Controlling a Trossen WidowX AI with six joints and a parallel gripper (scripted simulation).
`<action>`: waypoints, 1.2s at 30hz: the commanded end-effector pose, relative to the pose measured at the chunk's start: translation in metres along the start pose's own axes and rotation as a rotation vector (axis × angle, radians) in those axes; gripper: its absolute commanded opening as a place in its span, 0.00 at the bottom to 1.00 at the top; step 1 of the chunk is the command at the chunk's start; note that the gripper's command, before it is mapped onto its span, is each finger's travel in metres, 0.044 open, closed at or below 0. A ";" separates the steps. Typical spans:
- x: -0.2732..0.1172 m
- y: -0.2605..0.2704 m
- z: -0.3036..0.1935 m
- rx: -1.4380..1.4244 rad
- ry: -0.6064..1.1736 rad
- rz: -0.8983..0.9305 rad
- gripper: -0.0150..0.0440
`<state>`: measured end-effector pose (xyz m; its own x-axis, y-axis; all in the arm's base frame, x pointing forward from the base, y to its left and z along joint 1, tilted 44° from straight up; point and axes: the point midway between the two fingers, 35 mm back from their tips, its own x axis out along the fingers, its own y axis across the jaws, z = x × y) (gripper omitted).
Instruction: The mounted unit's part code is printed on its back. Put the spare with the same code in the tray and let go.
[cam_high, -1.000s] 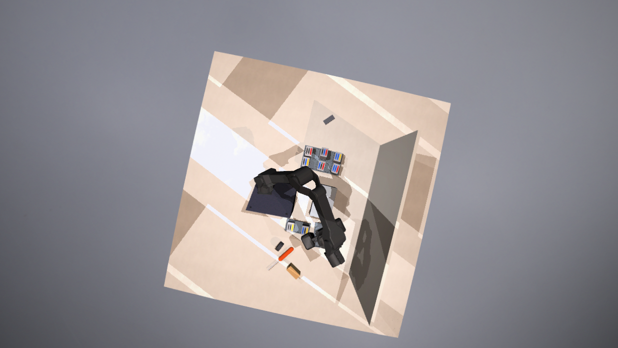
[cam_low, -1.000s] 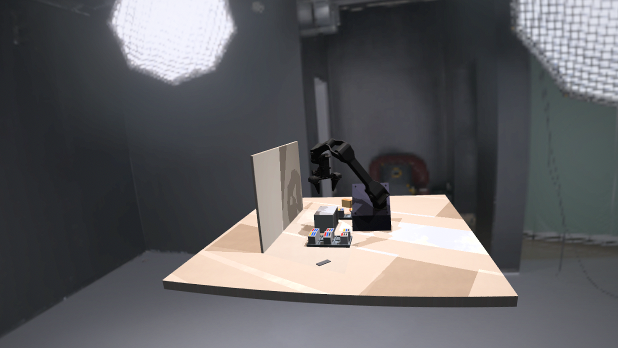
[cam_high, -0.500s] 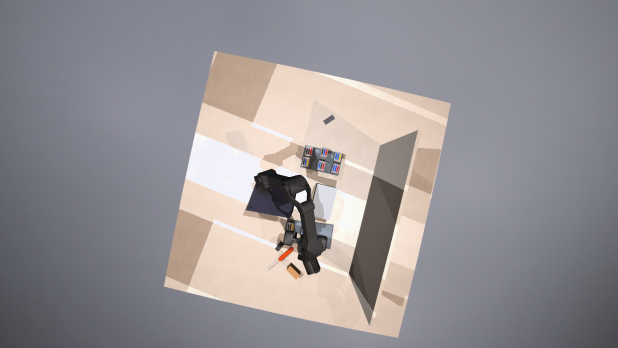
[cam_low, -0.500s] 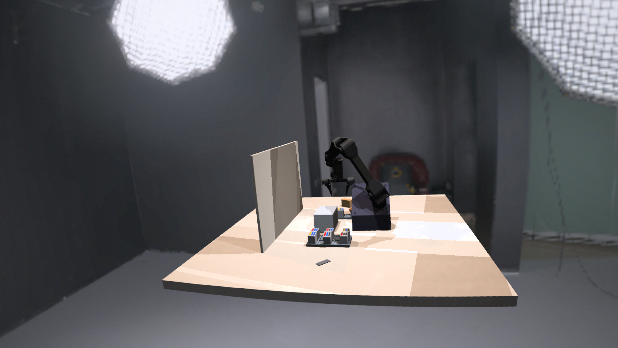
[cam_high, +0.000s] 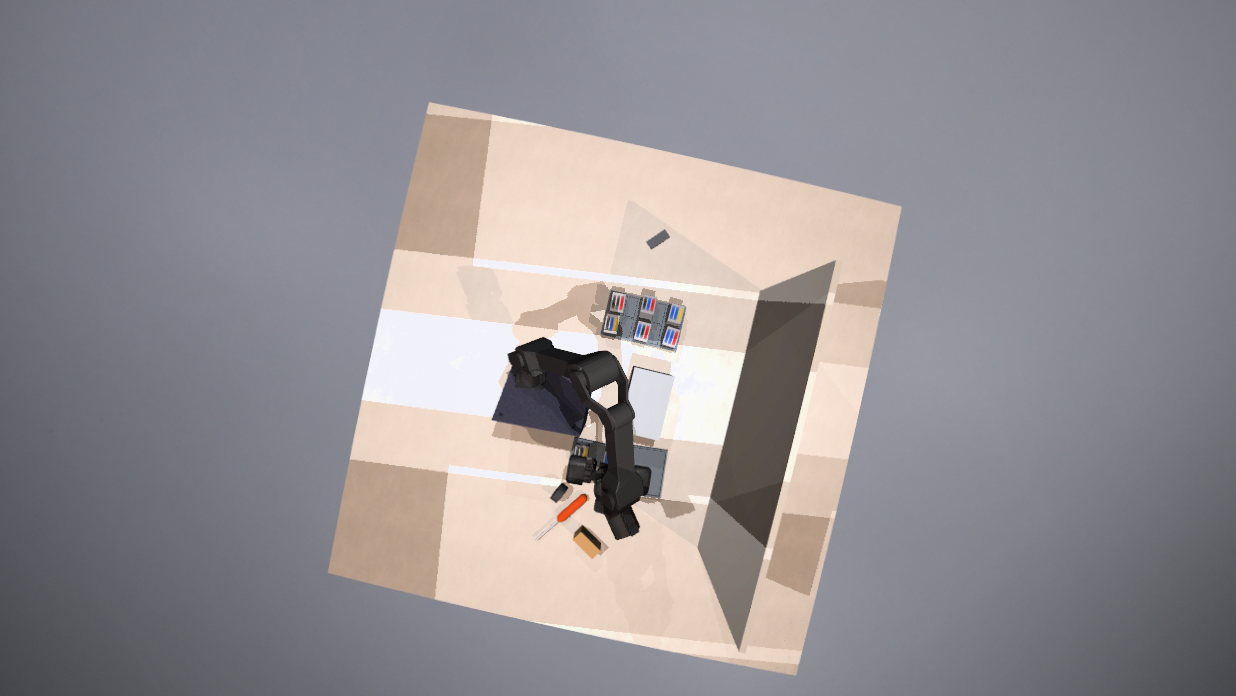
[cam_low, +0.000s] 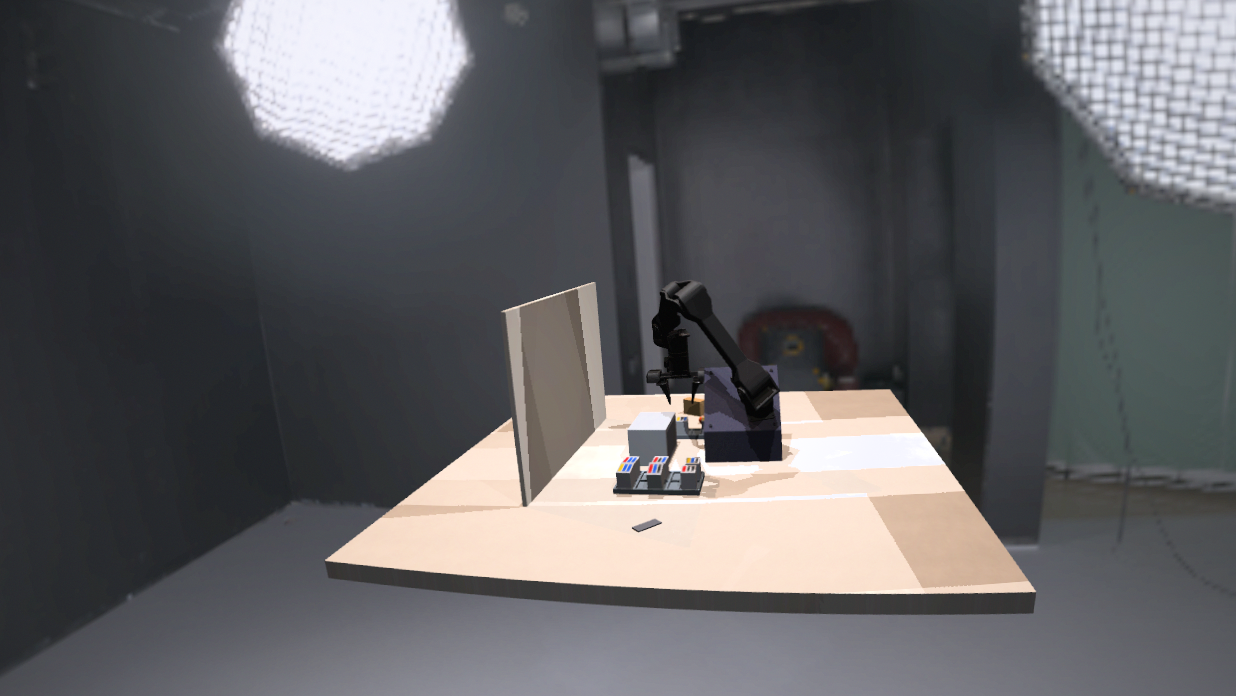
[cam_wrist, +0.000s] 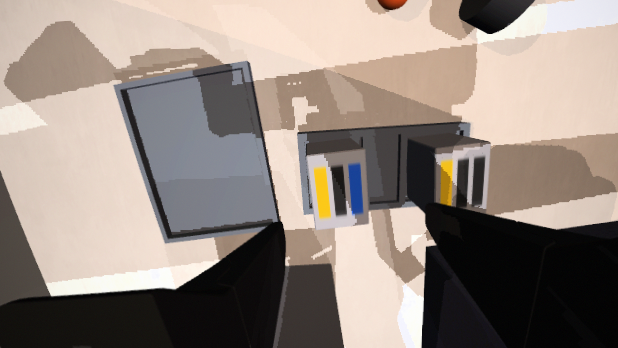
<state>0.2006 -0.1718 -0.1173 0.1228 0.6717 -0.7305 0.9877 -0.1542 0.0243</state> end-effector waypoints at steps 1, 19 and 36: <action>0.005 0.000 0.000 0.006 0.004 0.005 0.76; 0.035 0.002 0.000 0.006 0.004 0.005 0.76; 0.063 0.002 -0.001 0.006 0.006 0.005 0.76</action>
<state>0.2092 -0.1337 -0.1599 0.1248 0.6722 -0.7298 0.9873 -0.1567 0.0246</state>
